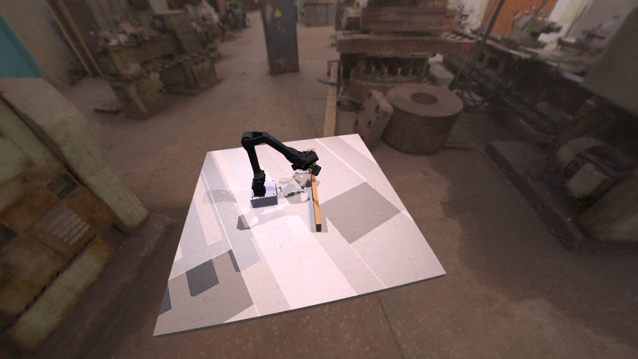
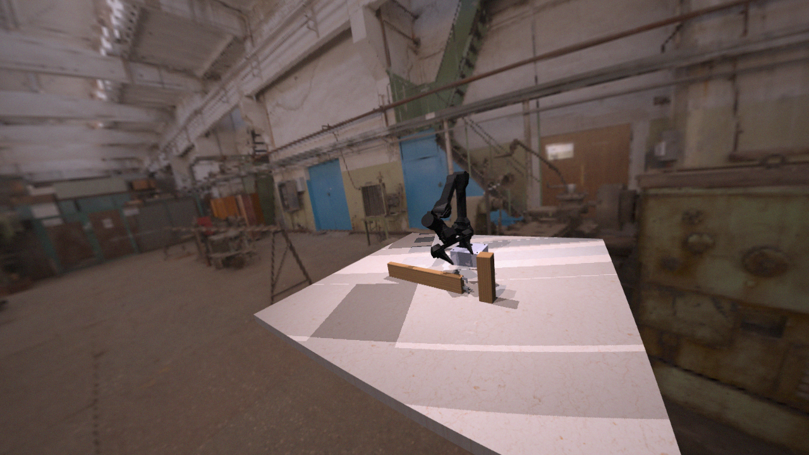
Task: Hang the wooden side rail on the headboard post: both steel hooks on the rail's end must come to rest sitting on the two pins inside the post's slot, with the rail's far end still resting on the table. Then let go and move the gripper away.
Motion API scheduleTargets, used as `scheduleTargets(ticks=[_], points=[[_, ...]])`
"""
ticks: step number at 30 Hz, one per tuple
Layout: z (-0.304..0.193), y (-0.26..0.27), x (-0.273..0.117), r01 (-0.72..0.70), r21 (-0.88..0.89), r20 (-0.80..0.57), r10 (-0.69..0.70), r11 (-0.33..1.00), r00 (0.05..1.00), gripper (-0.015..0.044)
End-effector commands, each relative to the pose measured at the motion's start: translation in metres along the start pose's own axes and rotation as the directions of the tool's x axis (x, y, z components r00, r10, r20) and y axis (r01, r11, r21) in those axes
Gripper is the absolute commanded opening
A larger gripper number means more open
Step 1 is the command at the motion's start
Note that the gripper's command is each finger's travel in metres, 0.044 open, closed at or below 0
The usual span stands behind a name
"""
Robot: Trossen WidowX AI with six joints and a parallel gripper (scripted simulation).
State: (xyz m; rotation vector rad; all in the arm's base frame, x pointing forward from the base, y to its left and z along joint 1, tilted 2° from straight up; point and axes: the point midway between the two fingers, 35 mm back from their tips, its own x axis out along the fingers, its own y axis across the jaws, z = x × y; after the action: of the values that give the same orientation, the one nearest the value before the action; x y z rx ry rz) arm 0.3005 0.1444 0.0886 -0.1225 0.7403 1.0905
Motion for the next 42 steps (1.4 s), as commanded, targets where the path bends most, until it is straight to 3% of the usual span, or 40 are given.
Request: scheduleTargets(ticks=[1, 7, 12, 18, 24, 42], points=[[0.000, -0.013, 0.001, 0.075, 0.314, -0.096, -0.047, 0.947, 0.994, 0.0440], [-0.002, -0.030, -0.003, 0.284, 0.738, -0.272, -0.115, 0.613, 0.955, 0.0440], [-0.005, -0.040, -0.011, 0.444, 0.877, -0.420, -0.160, 0.181, 0.894, 0.0440], [-0.007, -0.049, -0.026, 0.494, 0.789, -0.586, -0.204, -0.366, 0.784, 0.0440], [-0.007, -0.055, -0.046, 0.324, 0.543, -0.725, -0.237, -0.775, 0.647, 0.0440], [-0.008, -0.056, -0.047, 0.292, 0.512, -0.739, -0.241, -0.808, 0.629, 0.0440]])
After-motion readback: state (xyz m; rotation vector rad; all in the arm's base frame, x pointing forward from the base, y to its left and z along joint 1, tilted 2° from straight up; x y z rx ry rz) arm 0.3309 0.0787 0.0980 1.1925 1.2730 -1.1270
